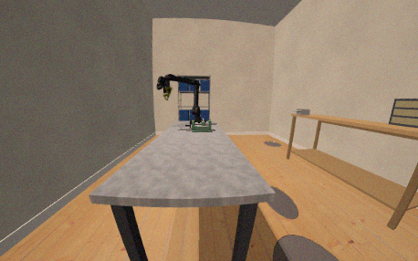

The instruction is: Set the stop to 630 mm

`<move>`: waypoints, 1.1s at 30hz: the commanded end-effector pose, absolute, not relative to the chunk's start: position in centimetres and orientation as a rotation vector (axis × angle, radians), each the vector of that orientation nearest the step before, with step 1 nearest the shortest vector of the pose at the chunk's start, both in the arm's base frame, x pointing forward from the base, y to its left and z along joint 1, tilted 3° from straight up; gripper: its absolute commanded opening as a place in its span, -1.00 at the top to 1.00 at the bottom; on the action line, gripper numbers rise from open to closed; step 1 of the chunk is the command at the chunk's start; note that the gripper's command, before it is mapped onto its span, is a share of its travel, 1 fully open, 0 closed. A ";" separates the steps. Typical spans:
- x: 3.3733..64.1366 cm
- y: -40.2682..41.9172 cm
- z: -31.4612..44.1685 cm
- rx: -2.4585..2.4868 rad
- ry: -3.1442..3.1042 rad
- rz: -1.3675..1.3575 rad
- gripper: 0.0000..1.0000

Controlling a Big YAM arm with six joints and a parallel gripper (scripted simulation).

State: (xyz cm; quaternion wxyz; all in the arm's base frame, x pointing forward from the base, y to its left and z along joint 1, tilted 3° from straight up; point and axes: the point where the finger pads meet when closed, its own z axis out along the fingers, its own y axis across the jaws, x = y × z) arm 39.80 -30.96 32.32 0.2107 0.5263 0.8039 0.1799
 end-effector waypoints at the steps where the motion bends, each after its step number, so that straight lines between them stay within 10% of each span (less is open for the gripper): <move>1: 39.8 -31.0 32.9 1.454 2.228 0.495 -1.00; 33: 40.2 -31.3 34.8 1.414 2.204 0.475 -1.00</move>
